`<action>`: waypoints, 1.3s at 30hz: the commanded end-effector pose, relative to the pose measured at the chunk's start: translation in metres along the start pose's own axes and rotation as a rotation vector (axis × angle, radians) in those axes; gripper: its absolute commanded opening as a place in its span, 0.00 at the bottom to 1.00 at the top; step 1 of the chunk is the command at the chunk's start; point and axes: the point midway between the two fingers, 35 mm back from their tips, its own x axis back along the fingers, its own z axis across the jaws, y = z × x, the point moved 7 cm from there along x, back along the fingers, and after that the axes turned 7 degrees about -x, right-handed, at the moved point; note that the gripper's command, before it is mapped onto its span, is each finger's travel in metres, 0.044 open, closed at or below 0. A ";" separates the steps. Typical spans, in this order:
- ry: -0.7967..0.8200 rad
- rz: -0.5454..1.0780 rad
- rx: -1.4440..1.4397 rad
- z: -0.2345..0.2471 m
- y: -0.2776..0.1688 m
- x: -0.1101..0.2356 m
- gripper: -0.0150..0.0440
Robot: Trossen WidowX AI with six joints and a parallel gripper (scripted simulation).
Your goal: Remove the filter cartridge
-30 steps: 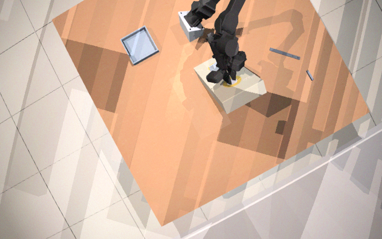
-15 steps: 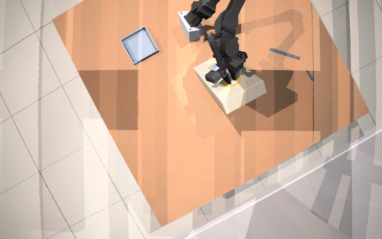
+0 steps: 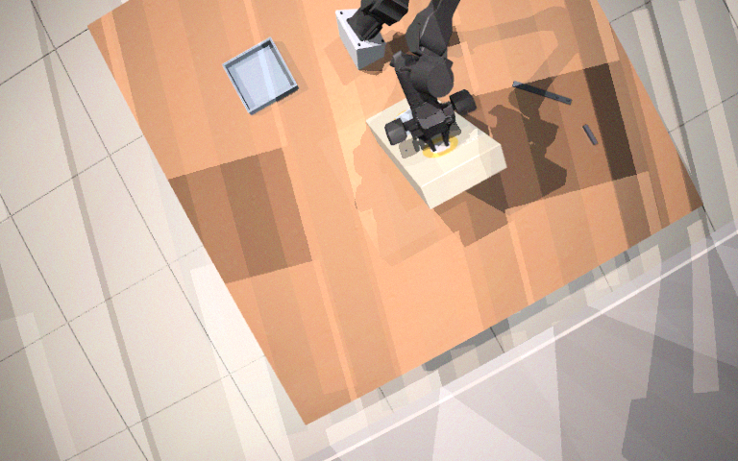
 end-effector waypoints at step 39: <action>-0.024 0.003 -0.882 -0.003 0.003 0.043 0.25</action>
